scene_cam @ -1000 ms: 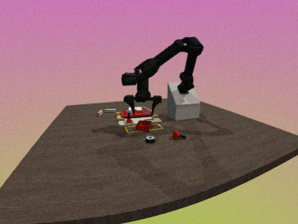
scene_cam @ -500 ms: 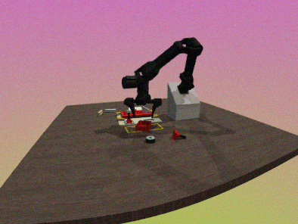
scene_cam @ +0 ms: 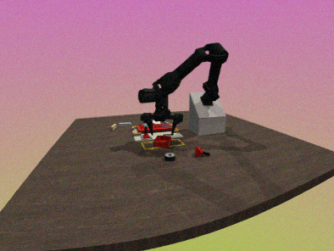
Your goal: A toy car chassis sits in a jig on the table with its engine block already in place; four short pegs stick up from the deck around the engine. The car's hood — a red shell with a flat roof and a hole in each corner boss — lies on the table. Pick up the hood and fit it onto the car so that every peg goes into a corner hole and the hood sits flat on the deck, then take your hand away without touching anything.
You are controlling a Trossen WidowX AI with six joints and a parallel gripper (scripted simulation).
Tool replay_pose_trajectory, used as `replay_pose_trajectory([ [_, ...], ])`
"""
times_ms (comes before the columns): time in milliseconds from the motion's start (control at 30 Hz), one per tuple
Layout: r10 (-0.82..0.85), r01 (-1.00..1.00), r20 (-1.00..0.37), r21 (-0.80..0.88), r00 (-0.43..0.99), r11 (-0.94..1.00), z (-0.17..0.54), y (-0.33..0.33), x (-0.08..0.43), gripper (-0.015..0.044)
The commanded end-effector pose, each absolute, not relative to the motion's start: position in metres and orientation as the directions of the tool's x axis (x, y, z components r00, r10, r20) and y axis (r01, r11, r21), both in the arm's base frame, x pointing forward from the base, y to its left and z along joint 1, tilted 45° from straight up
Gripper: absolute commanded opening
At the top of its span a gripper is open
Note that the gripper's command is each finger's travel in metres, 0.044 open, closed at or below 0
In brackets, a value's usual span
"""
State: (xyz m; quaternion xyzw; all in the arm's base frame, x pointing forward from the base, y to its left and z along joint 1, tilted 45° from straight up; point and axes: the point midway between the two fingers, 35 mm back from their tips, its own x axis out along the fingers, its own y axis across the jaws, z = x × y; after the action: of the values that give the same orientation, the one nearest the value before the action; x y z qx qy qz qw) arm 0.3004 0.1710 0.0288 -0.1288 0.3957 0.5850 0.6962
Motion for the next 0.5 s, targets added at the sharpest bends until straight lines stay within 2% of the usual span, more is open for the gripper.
replay_pose_trajectory([
  [0, 0.708, -0.913, -0.706, 0.291, -0.003, 0.286, 0.0235, 0.1744, 0.2977, 0.044],
  [467, 0.708, -0.913, -0.706, 0.291, -0.003, 0.286, 0.0204, 0.1776, 0.2976, 0.044],
])
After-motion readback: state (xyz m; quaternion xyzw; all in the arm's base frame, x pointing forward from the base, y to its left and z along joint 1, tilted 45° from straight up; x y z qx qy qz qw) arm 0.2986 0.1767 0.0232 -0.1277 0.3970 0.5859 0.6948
